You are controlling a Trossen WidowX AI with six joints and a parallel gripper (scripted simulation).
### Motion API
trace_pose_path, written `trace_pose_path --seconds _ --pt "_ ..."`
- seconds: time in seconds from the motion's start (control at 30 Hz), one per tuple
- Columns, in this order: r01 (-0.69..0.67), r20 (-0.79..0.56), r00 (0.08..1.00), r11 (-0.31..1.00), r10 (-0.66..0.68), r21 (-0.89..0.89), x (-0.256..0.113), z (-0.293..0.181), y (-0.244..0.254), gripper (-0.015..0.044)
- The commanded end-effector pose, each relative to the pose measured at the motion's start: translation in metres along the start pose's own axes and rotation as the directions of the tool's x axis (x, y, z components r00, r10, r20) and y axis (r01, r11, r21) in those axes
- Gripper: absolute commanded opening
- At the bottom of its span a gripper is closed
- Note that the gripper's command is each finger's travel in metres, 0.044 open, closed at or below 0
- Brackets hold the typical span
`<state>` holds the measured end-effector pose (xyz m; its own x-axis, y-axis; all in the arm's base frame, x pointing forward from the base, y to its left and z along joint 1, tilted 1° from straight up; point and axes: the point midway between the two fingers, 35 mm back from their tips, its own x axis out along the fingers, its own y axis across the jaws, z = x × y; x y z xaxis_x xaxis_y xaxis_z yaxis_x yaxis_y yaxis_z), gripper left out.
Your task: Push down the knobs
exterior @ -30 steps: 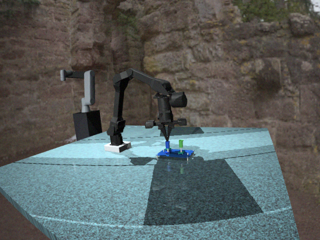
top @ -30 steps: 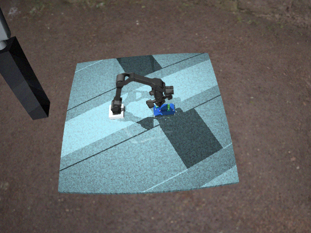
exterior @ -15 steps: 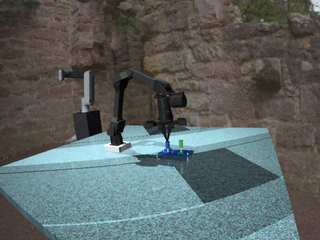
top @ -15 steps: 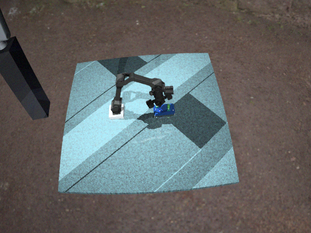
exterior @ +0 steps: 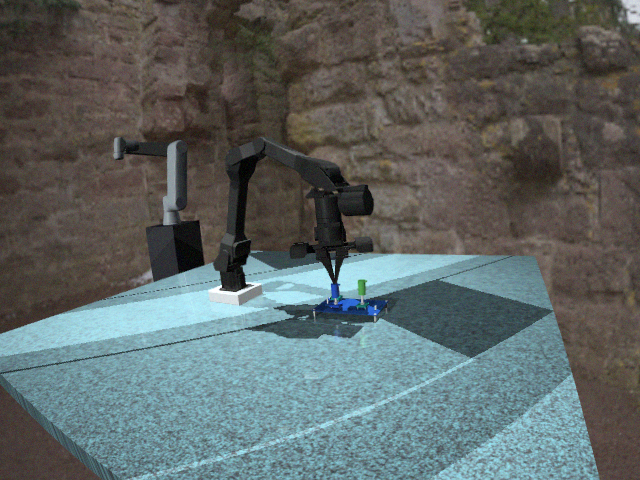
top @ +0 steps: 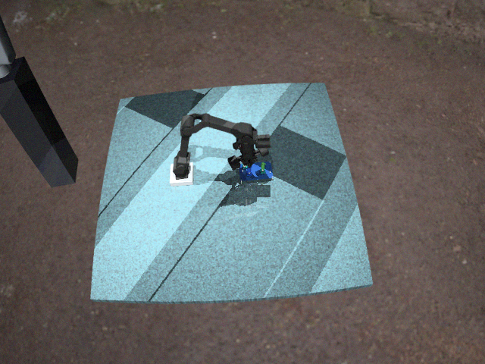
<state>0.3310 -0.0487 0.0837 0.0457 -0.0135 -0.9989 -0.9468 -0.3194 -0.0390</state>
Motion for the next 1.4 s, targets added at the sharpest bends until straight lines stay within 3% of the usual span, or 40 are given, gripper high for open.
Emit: trace_pose_path --seconds 0.0,1.37 --pt "-0.012 0.000 1.000 1.000 0.012 -0.003 0.0139 -0.0012 -0.0002 0.0000" --pt "-0.012 0.000 1.000 1.000 0.012 -0.003 0.0203 -0.0012 -0.0002 0.0000"
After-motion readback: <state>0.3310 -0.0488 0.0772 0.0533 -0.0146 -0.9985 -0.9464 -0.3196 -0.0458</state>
